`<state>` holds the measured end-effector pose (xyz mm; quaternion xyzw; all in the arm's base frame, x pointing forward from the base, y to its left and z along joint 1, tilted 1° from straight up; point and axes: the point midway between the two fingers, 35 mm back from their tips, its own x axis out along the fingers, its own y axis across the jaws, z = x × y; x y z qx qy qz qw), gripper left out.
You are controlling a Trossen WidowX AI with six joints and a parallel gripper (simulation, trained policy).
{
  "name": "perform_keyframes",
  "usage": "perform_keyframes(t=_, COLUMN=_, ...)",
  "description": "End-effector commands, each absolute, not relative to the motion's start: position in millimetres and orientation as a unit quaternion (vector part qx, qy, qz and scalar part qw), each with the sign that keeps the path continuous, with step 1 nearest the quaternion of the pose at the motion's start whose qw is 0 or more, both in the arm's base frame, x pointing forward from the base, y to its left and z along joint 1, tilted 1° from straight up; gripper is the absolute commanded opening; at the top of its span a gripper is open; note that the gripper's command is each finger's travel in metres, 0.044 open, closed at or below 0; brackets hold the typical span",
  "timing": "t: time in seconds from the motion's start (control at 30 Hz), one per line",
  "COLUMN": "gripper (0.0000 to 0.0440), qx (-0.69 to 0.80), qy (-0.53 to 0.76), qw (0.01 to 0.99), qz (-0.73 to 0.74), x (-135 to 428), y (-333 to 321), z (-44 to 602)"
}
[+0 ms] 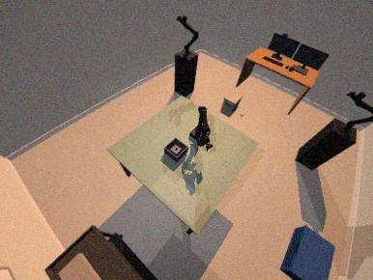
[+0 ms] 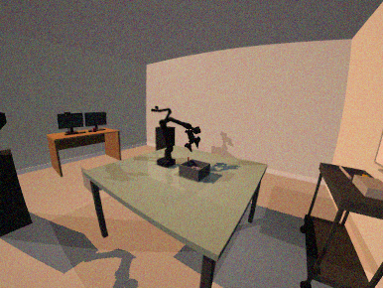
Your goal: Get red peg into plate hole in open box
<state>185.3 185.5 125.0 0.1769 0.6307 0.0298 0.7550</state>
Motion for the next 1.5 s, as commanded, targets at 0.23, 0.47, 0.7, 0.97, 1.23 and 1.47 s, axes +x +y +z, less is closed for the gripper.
perform_keyframes(t=0.23, gripper=0.044, qx=0.205, qy=0.667, qw=0.702, qz=-0.142, x=170, y=144, z=112)
perform_keyframes(t=0.47, gripper=0.044, qx=0.211, qy=0.676, qw=0.671, qz=-0.22, x=164, y=129, z=101)
perform_keyframes(t=0.7, gripper=0.0439, qx=0.21, qy=0.677, qw=0.656, qz=-0.26, x=164, y=124, z=86)
perform_keyframes(t=0.97, gripper=0.0437, qx=0.207, qy=0.671, qw=0.654, qz=-0.281, x=166, y=123, z=58)
perform_keyframes(t=1.23, gripper=0.044, qx=0.205, qy=0.659, qw=0.666, qz=-0.284, x=171, y=124, z=25)
perform_keyframes(t=1.47, gripper=0.0332, qx=0.196, qy=0.659, qw=0.667, qz=-0.287, x=171, y=120, z=4)
